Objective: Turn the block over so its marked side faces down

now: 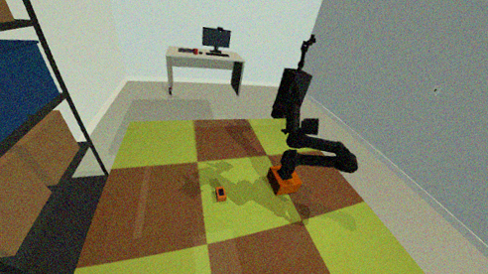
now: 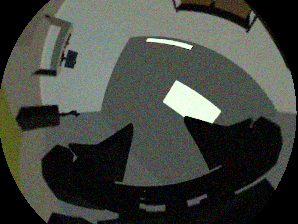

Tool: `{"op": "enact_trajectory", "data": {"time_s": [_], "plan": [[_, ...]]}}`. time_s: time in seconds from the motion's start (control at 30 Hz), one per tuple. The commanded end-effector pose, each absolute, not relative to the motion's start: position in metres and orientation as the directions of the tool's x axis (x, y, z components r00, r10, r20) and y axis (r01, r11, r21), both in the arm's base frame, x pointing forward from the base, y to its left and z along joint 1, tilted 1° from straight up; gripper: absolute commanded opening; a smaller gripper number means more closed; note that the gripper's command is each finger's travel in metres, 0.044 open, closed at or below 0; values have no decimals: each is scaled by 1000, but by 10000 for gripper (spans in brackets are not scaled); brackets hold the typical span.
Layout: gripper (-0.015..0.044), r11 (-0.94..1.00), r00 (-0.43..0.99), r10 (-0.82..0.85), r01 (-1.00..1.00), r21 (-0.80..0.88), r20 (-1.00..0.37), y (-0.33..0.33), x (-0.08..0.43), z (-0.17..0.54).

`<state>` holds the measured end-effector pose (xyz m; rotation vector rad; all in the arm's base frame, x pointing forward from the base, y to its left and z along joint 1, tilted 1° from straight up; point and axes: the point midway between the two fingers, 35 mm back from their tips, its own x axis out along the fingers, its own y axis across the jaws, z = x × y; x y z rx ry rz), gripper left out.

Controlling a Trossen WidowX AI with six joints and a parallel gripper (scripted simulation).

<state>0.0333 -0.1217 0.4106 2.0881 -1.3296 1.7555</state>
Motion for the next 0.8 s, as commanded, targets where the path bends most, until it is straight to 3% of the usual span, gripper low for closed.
{"op": "enact_trajectory", "data": {"time_s": [0.0, 0.17, 0.33, 0.57, 0.77], "plan": [[426, -618, -41, -545, -656, -434, 837, -123, 36, 411], [440, -717, 194, -661, -448, -534, 725, -159, 100, 408], [440, -653, 451, -727, -218, -726, 518, -186, 176, 384], [440, -244, 718, -685, -71, -967, 120, -193, 275, 323], [440, 254, 797, -550, -125, -959, -250, -172, 335, 249]]}}
